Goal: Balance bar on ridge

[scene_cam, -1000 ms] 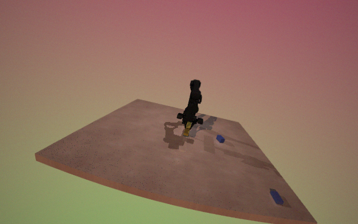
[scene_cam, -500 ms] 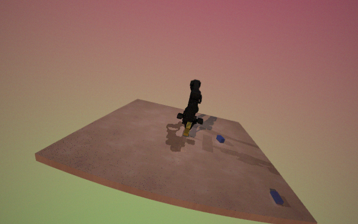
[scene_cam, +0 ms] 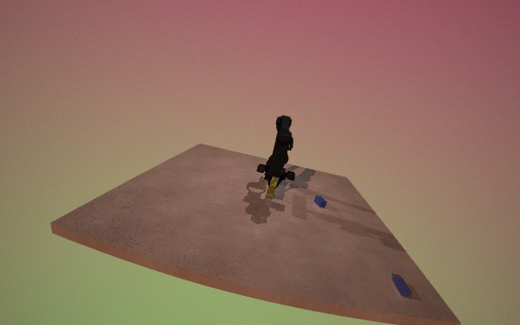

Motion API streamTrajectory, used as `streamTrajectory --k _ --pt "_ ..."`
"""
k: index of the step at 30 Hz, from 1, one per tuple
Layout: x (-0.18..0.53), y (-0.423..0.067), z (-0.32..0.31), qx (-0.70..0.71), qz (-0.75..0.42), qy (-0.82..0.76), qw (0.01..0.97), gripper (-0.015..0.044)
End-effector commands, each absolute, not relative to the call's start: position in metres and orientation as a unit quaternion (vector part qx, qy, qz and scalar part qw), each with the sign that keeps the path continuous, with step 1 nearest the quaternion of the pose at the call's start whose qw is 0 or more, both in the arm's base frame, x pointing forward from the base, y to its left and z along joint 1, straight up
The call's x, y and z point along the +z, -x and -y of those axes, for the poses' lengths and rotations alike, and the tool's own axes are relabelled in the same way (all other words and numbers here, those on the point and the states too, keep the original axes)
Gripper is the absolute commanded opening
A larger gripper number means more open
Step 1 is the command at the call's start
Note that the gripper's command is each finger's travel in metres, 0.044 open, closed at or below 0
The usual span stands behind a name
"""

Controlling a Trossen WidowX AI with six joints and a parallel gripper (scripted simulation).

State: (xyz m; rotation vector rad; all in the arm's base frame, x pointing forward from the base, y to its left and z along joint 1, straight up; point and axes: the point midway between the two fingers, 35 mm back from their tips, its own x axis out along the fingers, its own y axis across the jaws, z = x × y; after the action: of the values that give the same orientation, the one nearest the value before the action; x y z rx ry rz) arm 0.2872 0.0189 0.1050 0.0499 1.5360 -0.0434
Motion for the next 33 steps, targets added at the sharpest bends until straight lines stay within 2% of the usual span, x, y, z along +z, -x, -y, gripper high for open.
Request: streamTrajectory --k 1,33 --pt "0.1049 -0.2872 -0.0189 -0.02 -0.695 -0.023 0.719 0.0157" --pt "0.1049 -0.2872 -0.0189 -0.02 -0.695 -0.023 0.719 0.0171"
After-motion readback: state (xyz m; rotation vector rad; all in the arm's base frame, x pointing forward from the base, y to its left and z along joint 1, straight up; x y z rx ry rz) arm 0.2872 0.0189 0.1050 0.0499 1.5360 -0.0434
